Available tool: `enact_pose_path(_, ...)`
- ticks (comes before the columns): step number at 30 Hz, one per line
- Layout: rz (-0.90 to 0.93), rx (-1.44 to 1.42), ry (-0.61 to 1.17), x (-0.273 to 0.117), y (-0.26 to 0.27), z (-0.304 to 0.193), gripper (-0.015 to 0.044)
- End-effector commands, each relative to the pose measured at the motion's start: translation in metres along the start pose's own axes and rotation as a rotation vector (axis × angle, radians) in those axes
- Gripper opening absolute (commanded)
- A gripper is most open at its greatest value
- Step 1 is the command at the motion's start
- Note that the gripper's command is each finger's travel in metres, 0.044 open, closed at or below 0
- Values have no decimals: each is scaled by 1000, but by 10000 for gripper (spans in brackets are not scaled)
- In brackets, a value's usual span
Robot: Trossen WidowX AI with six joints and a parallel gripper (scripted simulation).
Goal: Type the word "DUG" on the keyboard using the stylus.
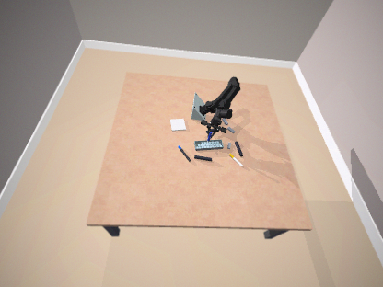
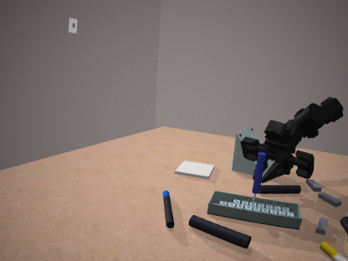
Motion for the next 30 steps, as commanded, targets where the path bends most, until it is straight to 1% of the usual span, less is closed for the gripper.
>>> enact_pose_path(1, -4, 5, 0, 1, -2, -2, 81)
enact_pose_path(17, -3, 5, 0, 5, -2, -8, 81)
enact_pose_path(30, -6, 4, 0, 0, -1, 0, 81)
Point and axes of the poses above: the point midway between the two fingers, 35 mm back from their tips, its own x axis out along the fingers, its own y axis across the jaws, z = x × y, the point moved 6 cm from there along -x, back along the fingers, and after that the axes turned 7 degrees about x, right-handed, at the moved point
